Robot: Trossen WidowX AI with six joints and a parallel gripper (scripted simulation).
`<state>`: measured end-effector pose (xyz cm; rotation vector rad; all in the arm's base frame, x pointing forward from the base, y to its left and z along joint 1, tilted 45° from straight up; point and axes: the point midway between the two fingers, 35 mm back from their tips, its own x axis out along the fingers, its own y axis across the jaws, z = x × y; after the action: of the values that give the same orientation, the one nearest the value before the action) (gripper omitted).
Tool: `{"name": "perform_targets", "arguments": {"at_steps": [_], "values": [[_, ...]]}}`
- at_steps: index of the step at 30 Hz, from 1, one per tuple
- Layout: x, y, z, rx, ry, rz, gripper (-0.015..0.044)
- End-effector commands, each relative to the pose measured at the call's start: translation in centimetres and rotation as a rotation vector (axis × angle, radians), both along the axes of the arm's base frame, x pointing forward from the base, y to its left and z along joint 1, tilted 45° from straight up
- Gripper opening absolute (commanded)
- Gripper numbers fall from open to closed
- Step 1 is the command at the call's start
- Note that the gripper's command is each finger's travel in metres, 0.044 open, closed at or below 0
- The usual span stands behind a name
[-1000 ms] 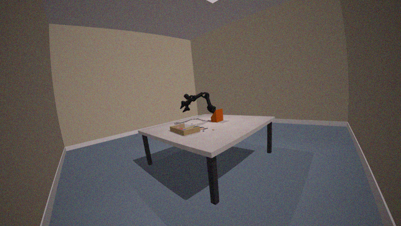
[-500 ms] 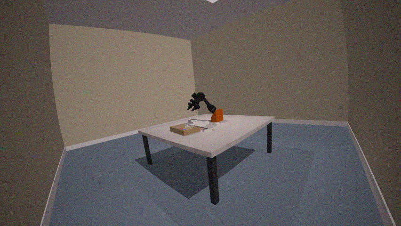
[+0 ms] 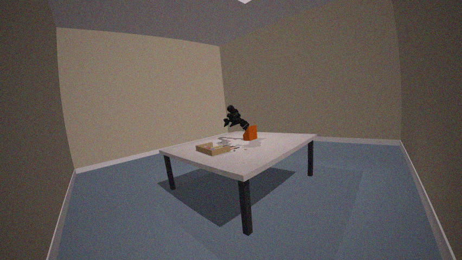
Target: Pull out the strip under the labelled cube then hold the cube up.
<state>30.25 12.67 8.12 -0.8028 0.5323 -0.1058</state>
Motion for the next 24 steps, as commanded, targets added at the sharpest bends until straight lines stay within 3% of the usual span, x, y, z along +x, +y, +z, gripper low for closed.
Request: {"name": "perform_targets", "arguments": {"at_steps": [1,6,21,24], "values": [[-0.2,0.1,-0.3,0.006,0.003,0.003,0.0400],[-0.2,0.1,-0.3,0.006,0.003,0.003,0.0400],[6.5,-7.6,-2.8,0.001,0.418,-0.526,0.0006],[6.8,-10.0,-2.7,-0.006,0.505,-0.661,0.0000]]}}
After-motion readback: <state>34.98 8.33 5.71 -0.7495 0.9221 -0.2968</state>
